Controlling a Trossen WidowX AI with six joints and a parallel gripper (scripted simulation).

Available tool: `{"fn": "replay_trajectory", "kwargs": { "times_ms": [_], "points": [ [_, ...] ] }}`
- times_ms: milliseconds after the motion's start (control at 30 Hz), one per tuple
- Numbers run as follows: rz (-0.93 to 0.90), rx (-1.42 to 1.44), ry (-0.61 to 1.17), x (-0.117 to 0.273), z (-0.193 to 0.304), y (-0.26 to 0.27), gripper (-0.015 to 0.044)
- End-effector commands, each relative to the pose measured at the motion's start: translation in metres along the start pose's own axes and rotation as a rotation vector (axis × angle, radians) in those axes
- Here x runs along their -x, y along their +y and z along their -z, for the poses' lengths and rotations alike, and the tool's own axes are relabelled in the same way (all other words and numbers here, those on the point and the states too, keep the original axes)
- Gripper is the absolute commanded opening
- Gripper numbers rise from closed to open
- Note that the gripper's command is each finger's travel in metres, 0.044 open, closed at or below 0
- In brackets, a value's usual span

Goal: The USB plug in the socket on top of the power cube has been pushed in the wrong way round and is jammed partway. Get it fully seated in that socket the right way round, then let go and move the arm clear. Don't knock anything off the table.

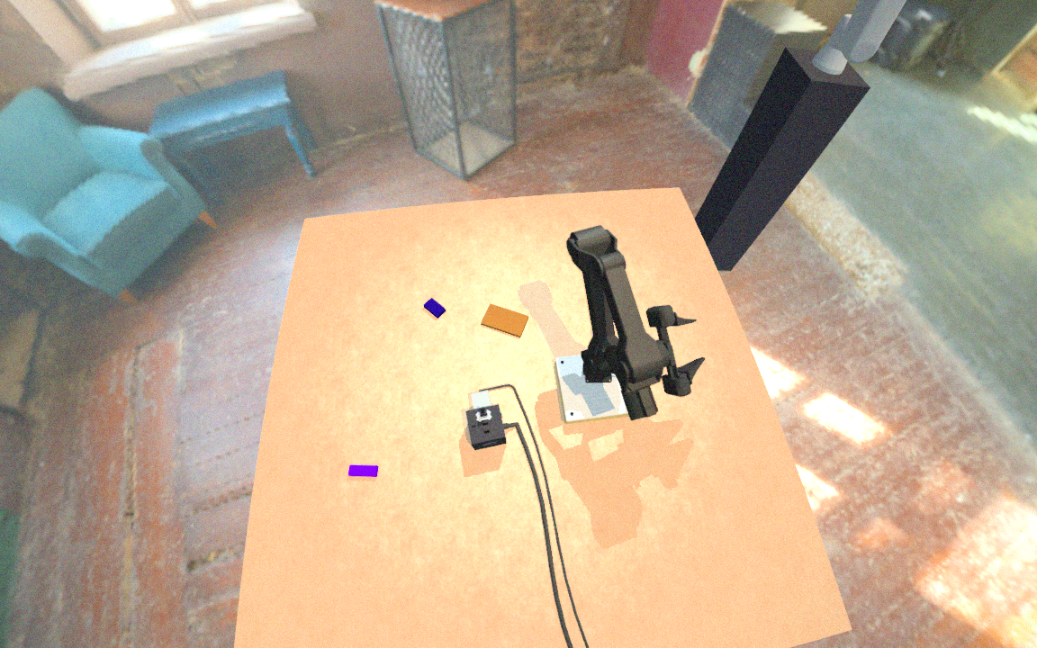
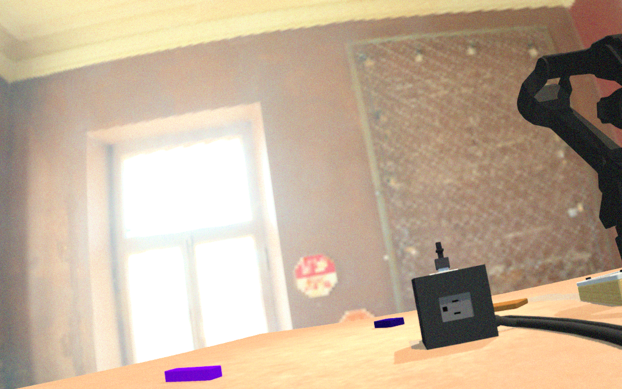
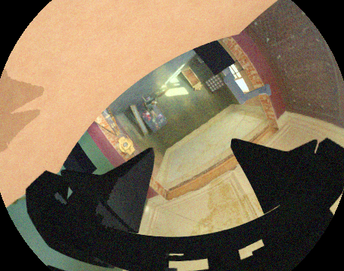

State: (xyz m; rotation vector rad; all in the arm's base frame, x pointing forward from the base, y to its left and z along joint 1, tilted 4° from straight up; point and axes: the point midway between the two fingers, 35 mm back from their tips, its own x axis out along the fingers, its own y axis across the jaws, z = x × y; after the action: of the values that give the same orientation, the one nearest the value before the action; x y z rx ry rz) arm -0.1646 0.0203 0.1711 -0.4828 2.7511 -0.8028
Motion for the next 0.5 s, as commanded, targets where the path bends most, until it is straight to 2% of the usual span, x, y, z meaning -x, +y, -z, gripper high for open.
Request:
{"fn": "replay_trajectory", "kwargs": {
  "times_ms": [0,200,333,467],
  "points": [
    [-0.008,0.017,-0.004,0.001,0.001,0.002,0.0426],
    [-0.234,0.526,-0.195,0.04,0.016,0.052,0.044],
    [-0.338,0.863,-0.419,0.085,0.021,0.084,0.044],
    [-0.364,1.139,-0.697,0.143,0.02,0.106,0.044]
  ]
}}
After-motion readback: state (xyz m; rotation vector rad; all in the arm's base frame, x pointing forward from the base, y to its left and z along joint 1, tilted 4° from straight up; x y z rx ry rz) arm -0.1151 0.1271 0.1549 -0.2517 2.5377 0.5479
